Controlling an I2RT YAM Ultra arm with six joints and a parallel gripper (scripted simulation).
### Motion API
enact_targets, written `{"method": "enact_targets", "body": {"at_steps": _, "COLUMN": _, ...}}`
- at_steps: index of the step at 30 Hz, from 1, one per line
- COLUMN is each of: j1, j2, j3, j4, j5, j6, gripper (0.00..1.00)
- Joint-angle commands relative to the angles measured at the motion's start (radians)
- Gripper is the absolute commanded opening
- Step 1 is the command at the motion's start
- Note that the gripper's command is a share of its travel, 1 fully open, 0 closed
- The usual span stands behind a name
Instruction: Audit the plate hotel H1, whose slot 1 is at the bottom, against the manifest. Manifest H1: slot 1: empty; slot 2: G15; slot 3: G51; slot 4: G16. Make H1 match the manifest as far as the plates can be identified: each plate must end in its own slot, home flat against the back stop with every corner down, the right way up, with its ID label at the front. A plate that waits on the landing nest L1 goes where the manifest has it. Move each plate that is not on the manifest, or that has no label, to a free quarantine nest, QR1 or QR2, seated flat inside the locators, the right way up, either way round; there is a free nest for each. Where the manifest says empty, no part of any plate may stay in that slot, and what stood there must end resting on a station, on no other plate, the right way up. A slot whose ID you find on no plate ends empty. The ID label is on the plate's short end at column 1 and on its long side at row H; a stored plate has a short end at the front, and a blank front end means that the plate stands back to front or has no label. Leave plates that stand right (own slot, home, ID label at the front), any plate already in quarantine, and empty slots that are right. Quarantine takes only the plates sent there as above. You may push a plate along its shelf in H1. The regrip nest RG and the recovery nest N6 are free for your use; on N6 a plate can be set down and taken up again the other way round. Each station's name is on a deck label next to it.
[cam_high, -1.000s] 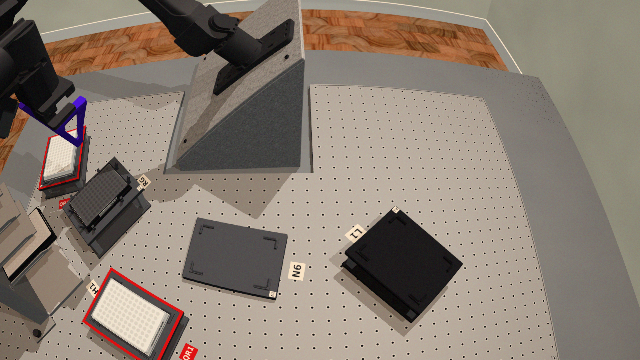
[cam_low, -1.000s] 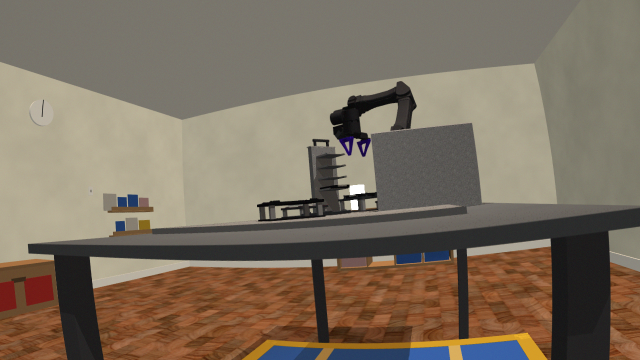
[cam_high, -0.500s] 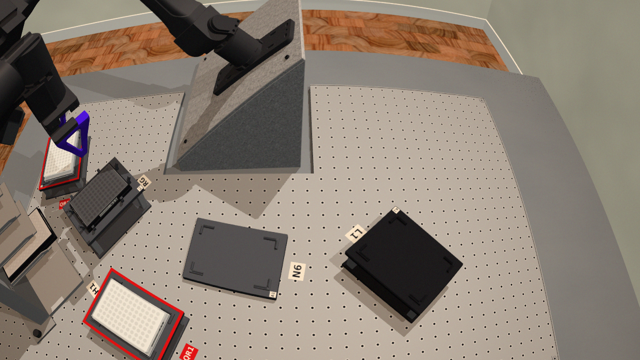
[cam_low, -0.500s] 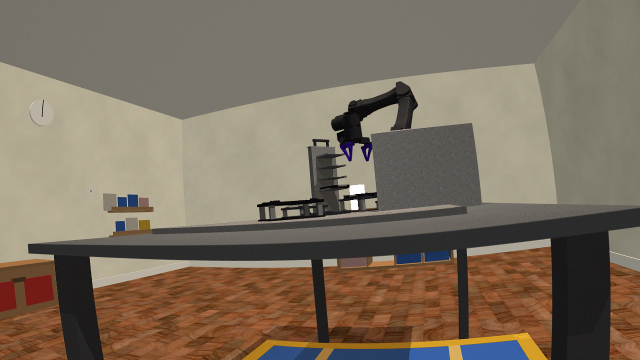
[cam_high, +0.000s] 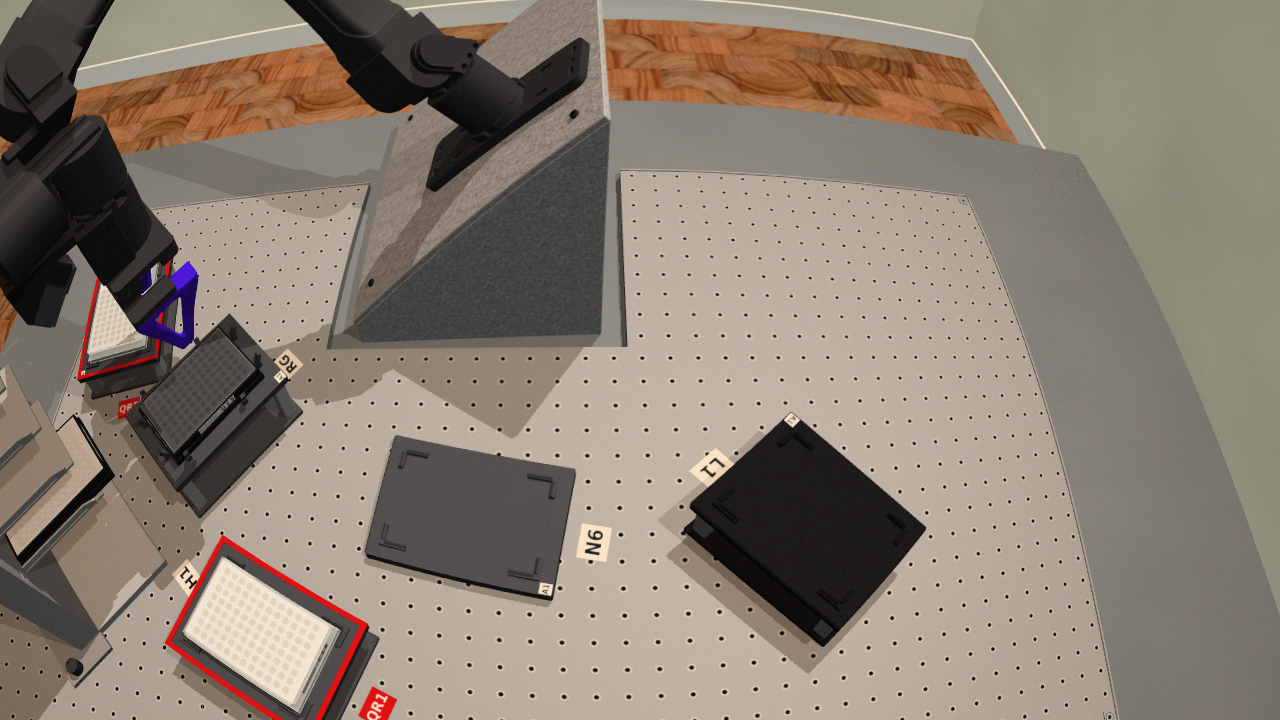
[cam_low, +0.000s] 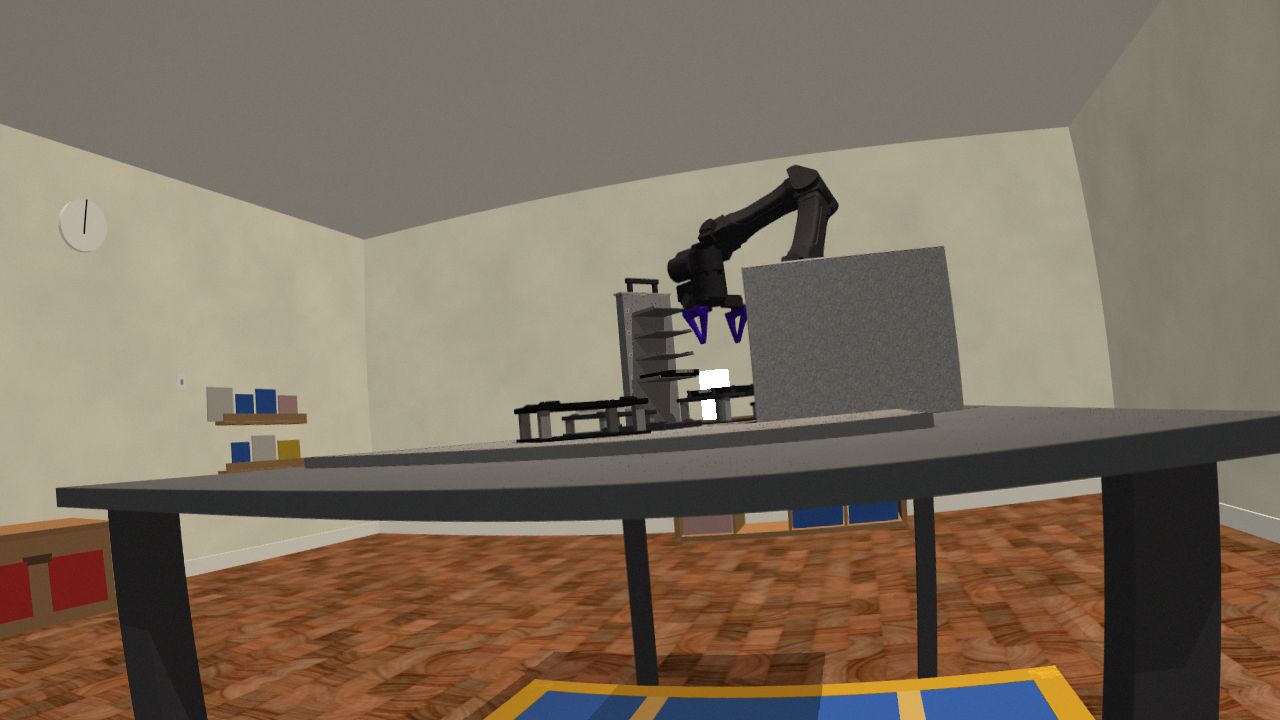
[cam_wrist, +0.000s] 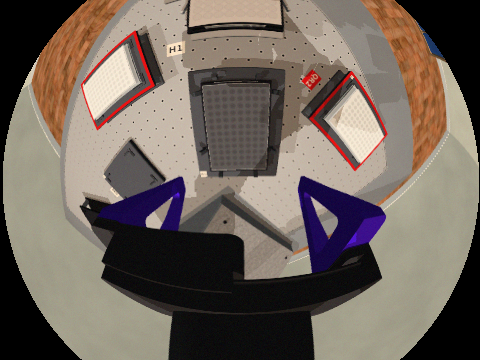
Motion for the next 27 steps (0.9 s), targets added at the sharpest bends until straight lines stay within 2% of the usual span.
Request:
{"method": "enact_targets", "body": {"at_steps": 1, "j1": -0.005, "j2": -0.005, "j3": -0.009, "j4": 0.069, "j5": -0.009, "j6": -0.045, "gripper": 1.00}}
{"method": "enact_targets", "body": {"at_steps": 12, "j1": -0.088, "j2": 0.012, "j3": -0.098, "j4": 0.236, "j5": -0.041, "j6": -0.143, "gripper": 1.00}}
{"method": "enact_targets", "body": {"at_steps": 27, "j1": -0.091, "j2": 0.013, "j3": -0.101, "j4": 0.241, "j5": -0.043, "j6": -0.146, "gripper": 1.00}}
